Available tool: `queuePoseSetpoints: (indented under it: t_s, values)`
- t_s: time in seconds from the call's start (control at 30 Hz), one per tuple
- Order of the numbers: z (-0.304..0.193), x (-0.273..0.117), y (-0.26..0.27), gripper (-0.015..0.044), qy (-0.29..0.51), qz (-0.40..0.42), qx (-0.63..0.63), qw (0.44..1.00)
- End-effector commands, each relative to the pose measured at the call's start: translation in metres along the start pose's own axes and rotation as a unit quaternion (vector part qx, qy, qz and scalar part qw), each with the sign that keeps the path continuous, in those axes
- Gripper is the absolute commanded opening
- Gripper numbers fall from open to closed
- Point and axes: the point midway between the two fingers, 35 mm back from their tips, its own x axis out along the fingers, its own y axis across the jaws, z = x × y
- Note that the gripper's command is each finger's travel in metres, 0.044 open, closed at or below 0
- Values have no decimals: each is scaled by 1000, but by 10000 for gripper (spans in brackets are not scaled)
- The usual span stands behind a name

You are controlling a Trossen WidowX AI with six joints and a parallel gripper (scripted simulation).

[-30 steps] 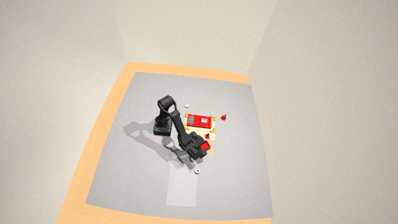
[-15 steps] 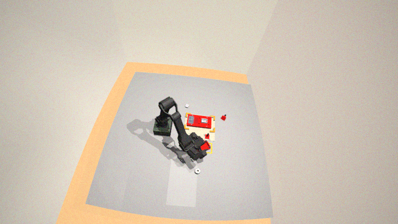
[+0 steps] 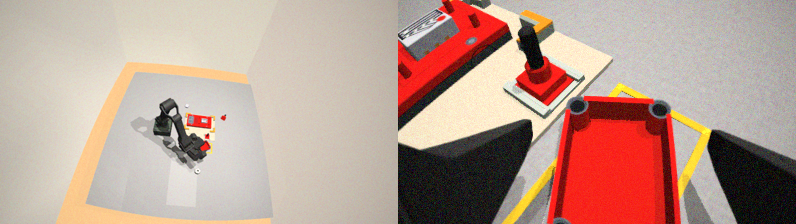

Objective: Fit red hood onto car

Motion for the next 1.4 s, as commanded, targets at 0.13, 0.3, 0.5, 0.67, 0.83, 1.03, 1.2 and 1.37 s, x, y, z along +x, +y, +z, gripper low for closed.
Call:
queuePoseSetpoints:
  t_s: [0.13, 0.3, 0.5, 0.67, 0.83, 1.03, 1.2, 1.37]
  values:
    - [-6, 4, 1, 440, -1, 1, -2, 1000]
    - [-8, 6, 1, 440, -2, 1, -3, 1000]
    - [-12, 8, 1, 440, -2, 0, -4, 1000]
    - [-15, 10, 1, 440, -2, -1, -5, 1000]
    - [-16, 11, 1, 440, -2, -1, -5, 1000]
    - [-18, 12, 1, 440, -2, -1, -5, 1000]
    - [-20, 14, 1, 440, -2, -1, -5, 1000]
    - [-22, 15, 1, 440, -2, -1, -5, 1000]
